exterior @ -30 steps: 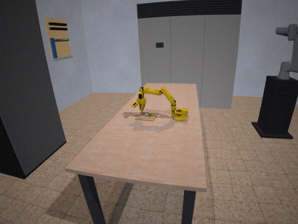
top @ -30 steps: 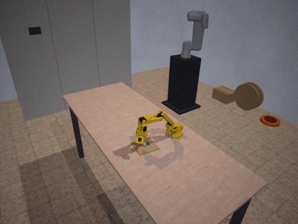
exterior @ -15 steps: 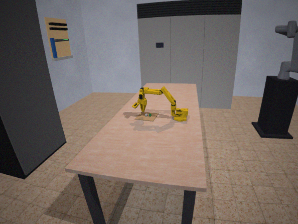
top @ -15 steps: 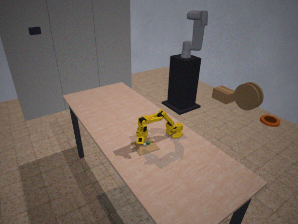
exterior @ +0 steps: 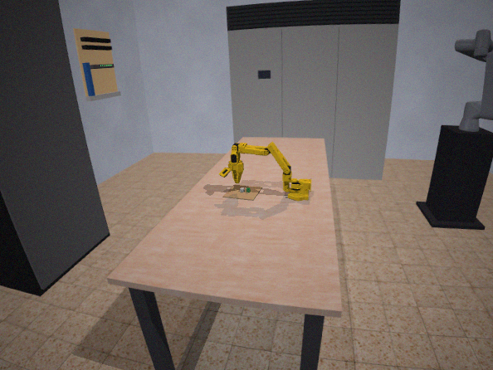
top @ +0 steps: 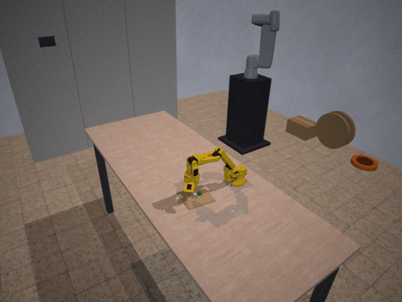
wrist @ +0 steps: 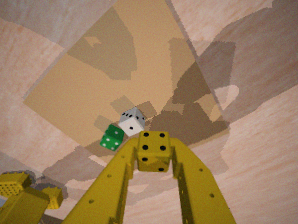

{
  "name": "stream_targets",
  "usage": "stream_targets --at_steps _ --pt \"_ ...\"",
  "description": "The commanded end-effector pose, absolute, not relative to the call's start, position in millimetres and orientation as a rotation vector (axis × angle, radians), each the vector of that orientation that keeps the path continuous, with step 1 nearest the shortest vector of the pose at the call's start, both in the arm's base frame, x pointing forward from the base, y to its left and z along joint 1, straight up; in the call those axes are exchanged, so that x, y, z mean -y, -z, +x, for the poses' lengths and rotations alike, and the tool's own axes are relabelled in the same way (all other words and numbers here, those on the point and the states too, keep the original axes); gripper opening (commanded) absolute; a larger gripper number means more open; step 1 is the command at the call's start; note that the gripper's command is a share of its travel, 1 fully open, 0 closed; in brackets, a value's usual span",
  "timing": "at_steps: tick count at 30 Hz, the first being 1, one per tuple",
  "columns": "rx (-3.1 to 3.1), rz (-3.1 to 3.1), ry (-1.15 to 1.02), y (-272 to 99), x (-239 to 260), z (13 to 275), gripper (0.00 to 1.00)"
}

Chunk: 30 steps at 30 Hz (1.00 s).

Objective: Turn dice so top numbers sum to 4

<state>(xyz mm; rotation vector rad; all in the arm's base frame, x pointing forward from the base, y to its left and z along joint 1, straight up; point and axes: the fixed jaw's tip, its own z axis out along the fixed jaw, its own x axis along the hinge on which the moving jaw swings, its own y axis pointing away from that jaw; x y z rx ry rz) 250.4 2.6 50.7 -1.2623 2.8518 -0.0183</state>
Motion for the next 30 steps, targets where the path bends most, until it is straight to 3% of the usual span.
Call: stream_targets --at_steps 1,30 --pt "-2.798 -1.247 0.055 -65.1 -1.1 253.7 0.0" --pt "-2.836 -1.264 0.026 -55.8 -1.2 250.4 0.0"
